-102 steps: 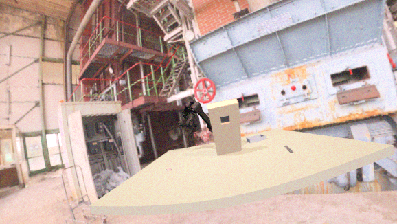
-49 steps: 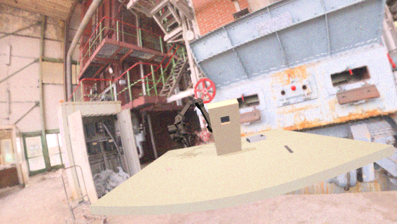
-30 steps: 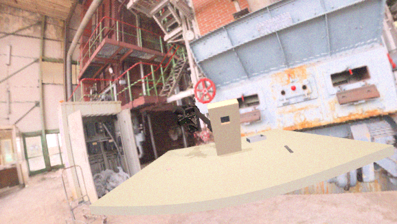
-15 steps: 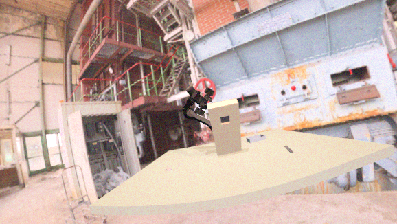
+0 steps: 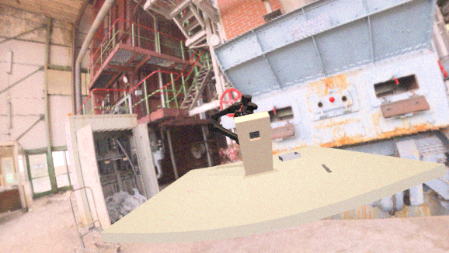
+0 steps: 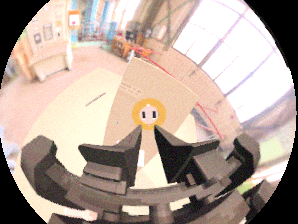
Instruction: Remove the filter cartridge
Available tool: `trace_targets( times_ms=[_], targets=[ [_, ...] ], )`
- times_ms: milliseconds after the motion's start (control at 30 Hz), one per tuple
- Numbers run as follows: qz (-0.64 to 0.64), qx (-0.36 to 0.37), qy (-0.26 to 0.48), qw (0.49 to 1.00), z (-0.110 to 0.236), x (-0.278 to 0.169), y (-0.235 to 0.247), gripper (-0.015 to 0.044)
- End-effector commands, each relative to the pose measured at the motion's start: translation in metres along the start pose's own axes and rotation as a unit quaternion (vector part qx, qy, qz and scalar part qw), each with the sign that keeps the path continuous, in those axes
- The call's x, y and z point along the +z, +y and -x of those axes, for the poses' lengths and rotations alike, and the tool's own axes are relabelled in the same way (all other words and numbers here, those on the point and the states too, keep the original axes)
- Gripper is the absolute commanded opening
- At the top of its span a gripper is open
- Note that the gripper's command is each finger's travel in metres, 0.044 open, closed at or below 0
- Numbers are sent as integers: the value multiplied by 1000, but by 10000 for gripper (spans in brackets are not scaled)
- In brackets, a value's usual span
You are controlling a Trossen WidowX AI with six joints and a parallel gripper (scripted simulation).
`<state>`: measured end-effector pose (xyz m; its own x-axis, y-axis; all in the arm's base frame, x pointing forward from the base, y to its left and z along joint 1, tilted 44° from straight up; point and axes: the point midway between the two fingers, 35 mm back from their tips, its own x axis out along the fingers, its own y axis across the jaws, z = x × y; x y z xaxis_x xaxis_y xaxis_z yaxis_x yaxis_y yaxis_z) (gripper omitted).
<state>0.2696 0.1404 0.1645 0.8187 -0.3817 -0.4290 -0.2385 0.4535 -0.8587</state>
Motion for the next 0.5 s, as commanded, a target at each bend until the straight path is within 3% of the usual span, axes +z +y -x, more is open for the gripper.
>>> trace_targets(
  times_ms=[0,467],
  targets=[
    [51,-33,1,998,4,-3,0,93],
    [51,-31,3,998,-1,-3,1,93]
  ],
)
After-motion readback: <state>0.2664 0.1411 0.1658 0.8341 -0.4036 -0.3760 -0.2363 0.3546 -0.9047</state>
